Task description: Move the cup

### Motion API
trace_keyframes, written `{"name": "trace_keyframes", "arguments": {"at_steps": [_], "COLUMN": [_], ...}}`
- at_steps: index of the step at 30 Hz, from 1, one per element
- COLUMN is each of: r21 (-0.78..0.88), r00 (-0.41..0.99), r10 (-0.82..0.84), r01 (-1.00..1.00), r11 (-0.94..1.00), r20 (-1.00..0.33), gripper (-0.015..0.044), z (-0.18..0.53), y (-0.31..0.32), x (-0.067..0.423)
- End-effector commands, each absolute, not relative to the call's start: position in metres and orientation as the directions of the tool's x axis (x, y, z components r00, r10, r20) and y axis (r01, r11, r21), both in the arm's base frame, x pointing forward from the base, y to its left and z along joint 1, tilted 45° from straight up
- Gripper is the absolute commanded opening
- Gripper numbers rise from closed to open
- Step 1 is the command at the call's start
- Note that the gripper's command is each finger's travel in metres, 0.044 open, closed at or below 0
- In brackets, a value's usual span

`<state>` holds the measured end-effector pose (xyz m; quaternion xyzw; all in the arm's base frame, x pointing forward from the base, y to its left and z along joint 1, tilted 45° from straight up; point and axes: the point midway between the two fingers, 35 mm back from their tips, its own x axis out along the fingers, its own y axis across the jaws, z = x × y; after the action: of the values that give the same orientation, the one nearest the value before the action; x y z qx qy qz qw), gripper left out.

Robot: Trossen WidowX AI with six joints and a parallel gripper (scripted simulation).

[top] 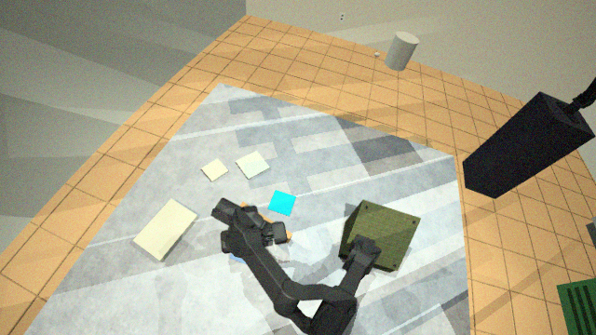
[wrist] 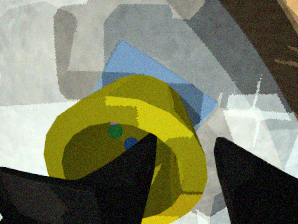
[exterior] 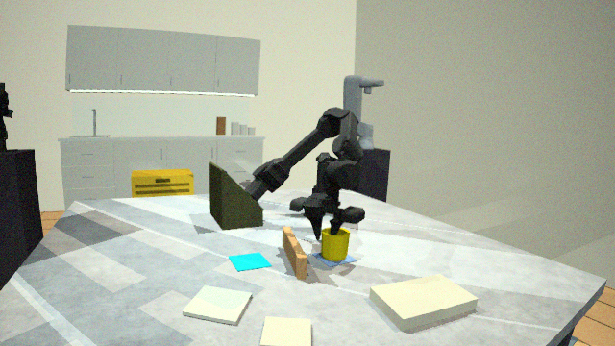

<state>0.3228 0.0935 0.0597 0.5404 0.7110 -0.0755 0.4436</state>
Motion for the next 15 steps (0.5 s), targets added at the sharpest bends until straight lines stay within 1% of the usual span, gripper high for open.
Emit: {"name": "trace_keyframes", "arguments": {"at_steps": [1,3,15], "r21": [0.371,0.371,0.372], "r00": [-0.023,-0.023,-0.023], "r10": [0.706,0.706,0.702], "r01": [0.838,0.838,0.836], "r11": [0.400,0.400,0.404], "r20": [-0.708,-0.708,-0.712], "gripper": [0.0167,0.0167,0.0087], "z": [0.0575,0.0575,0.0586], "y": [0.0960,0.0960,0.0945], "x": [0.3221,0.3221,0.3225]}}
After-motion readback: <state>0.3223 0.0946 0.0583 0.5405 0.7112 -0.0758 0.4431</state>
